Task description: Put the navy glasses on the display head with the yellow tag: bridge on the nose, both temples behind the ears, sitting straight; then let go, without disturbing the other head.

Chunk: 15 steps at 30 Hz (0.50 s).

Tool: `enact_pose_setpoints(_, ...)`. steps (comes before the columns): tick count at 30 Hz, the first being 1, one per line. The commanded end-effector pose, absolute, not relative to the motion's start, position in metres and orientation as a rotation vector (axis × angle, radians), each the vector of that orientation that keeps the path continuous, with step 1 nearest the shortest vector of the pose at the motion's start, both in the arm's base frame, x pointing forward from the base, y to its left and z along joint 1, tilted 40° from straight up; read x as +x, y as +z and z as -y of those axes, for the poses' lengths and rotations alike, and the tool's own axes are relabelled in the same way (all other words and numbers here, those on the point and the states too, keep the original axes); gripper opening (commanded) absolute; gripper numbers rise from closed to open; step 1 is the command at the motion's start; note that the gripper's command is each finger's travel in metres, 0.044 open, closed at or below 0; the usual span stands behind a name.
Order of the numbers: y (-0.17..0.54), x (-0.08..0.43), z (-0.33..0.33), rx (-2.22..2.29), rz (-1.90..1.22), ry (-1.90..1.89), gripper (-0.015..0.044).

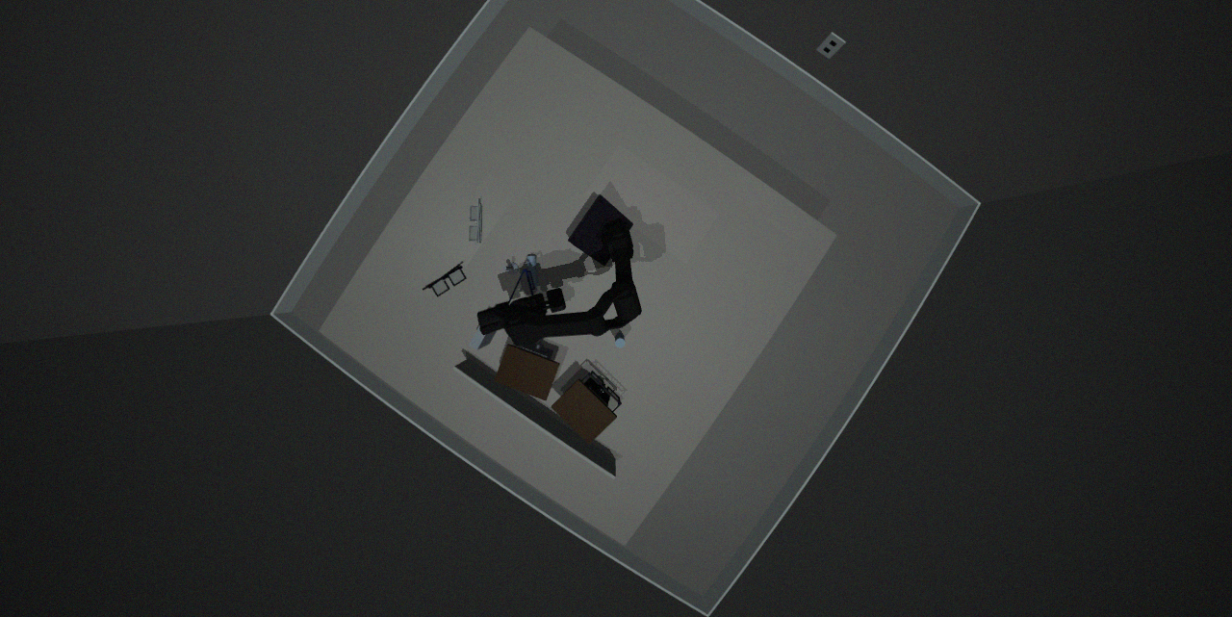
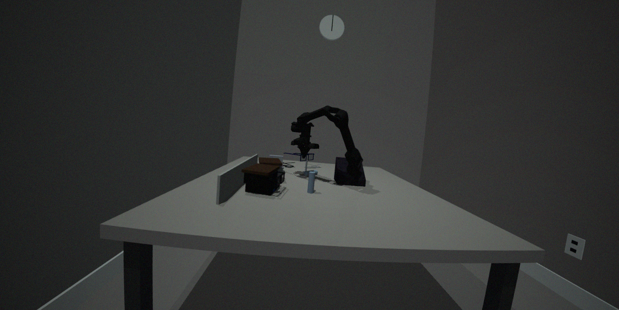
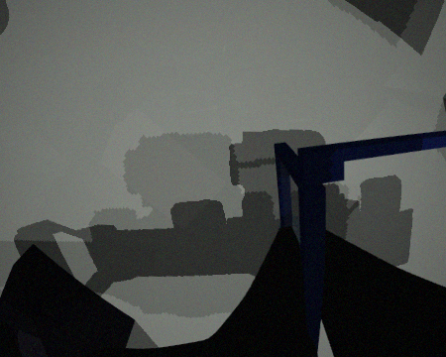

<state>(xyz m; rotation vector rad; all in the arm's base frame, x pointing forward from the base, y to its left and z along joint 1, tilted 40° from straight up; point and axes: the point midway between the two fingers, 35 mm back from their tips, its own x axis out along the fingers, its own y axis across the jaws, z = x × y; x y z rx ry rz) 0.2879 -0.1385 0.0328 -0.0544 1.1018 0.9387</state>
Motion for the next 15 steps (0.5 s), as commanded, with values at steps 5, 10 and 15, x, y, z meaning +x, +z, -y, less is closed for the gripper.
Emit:
enact_pose_setpoints(5,0.003,0.265,0.172,-0.184,-1.032,1.023,0.0)
enact_pose_setpoints(10,-0.015,0.248,0.189,-0.265,-0.979,1.078,0.0)
enact_pose_setpoints(15,-0.03,0.233,0.202,-0.334,-0.93,1.125,0.0)
